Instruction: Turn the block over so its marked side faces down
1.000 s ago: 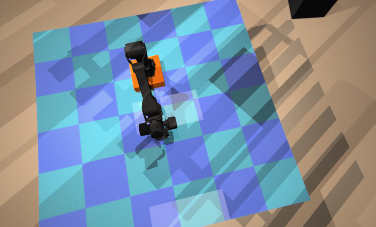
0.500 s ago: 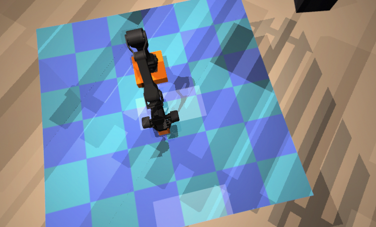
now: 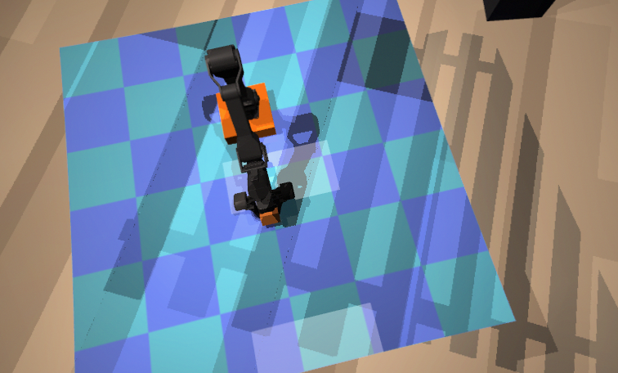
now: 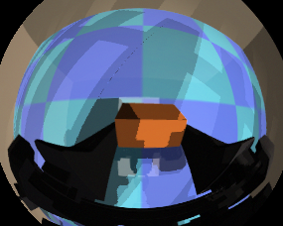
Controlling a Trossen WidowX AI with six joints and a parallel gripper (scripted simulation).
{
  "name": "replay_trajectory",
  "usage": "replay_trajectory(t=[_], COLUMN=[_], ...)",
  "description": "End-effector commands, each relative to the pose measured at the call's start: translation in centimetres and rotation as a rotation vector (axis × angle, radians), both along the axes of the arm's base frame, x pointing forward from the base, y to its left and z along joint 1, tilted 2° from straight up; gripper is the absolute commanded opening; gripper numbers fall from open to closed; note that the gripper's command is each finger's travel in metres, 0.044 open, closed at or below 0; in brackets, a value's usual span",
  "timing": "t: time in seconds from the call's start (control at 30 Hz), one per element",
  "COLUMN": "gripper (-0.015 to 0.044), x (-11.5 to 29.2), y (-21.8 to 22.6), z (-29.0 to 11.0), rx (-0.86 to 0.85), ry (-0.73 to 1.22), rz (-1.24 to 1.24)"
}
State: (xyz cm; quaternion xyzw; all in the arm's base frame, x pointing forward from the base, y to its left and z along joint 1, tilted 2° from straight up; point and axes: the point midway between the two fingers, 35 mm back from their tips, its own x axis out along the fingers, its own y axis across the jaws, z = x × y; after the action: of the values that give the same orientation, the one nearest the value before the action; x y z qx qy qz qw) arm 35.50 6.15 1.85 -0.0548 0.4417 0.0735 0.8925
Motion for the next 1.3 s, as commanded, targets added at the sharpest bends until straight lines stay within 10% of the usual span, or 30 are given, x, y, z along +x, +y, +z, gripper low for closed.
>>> replay_trajectory(t=[0.0,1.27], gripper=[0.0,0.0], x=[0.4,-1.0], y=[0.1,-0.2], z=[-0.8,-2.7], rx=[0.009,0.093], ry=[-0.044,-0.505], rz=[0.008,0.025])
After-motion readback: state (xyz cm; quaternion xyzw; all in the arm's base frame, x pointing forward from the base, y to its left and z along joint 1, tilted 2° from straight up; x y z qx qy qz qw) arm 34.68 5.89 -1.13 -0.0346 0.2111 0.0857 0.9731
